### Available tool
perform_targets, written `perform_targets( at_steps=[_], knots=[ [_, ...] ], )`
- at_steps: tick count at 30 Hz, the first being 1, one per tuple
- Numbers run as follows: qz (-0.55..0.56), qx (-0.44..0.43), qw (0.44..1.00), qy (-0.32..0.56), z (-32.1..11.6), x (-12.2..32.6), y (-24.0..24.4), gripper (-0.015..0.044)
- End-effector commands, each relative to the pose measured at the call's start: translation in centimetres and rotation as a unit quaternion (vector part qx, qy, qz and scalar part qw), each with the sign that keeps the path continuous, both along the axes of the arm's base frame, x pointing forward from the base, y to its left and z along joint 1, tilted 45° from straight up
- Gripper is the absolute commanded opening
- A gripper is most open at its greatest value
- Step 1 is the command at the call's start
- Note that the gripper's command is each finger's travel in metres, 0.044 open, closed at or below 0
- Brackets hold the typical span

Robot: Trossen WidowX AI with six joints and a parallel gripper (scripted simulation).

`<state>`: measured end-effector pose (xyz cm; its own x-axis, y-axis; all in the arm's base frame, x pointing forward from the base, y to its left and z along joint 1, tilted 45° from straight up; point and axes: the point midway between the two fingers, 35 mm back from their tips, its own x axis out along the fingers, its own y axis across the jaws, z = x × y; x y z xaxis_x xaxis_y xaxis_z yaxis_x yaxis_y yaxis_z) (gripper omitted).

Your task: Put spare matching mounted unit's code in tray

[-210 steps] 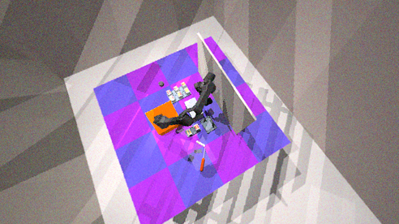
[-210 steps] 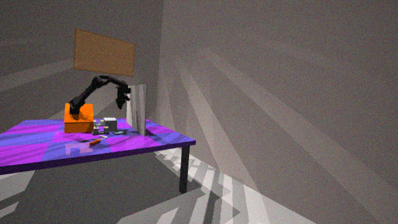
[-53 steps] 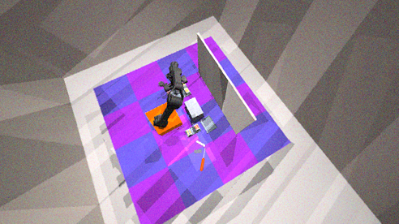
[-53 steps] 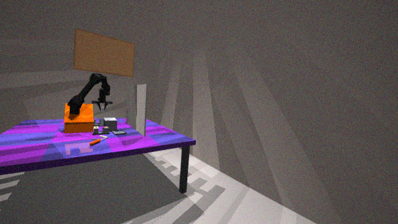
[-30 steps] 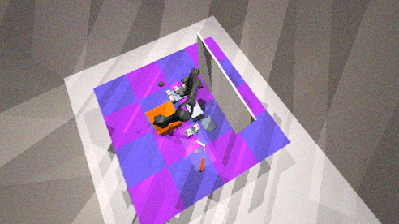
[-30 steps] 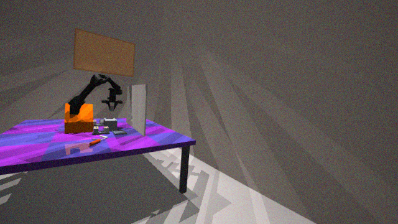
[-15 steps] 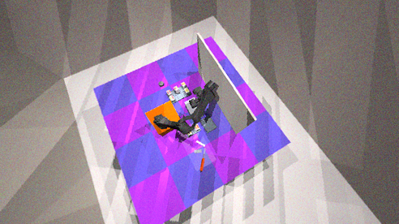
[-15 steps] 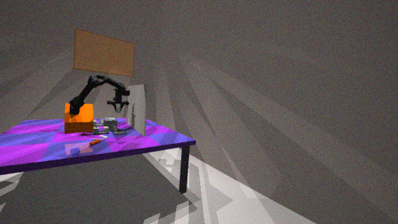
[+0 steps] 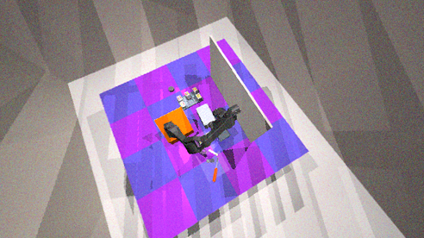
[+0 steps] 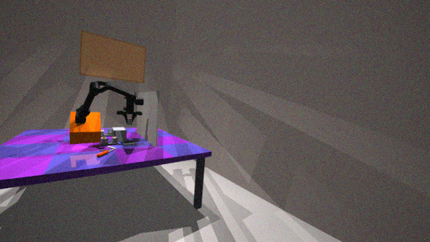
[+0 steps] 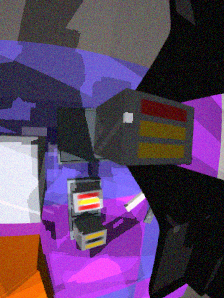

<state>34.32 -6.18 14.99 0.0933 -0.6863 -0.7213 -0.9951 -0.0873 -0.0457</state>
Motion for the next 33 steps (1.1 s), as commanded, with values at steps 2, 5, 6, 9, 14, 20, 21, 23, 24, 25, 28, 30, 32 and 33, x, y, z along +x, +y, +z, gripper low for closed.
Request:
perform_targets(
  at_steps=[2, 5, 6, 9, 14, 20, 21, 23, 24, 25, 28, 30, 32, 33],
  knots=[
    [0.003, -0.007, 1.000, -0.001, 1.1, -0.1, -0.8, 0.0000],
    [0.003, -0.006, 1.000, -0.001, 1.1, -0.1, -0.9, 0.0000],
    [0.003, -0.006, 1.000, -0.001, 1.0, -0.1, -0.9, 0.0000],
    [0.003, -0.006, 1.000, -0.001, 0.7, 0.0, -1.1, 0.0000],
    [0.003, -0.005, 1.000, -0.001, 0.3, 0.2, -1.4, 0.0000],
    [0.002, -0.005, 1.000, -0.001, -0.1, 0.4, -1.8, 0.0000],
    [0.002, -0.005, 1.000, -0.001, -0.2, 0.4, -1.9, 0.0000],
    [0.002, -0.004, 1.000, -0.001, -0.4, 0.5, -2.1, 0.0000],
    [0.002, -0.004, 1.000, -0.001, -0.4, 0.5, -2.1, 0.0000],
    [0.002, -0.004, 1.000, -0.001, -0.5, 0.5, -2.2, 0.0000],
    [0.002, -0.004, 1.000, -0.001, -0.8, 0.6, -2.4, 0.0000],
    [0.002, -0.004, 1.000, -0.001, -0.9, 0.7, -2.5, 0.0000],
    [0.002, -0.004, 1.000, -0.001, -1.1, 0.7, -2.7, 0.0000],
    [0.002, -0.004, 1.000, -0.001, -1.2, 0.8, -2.7, 0.0000]
  ],
)
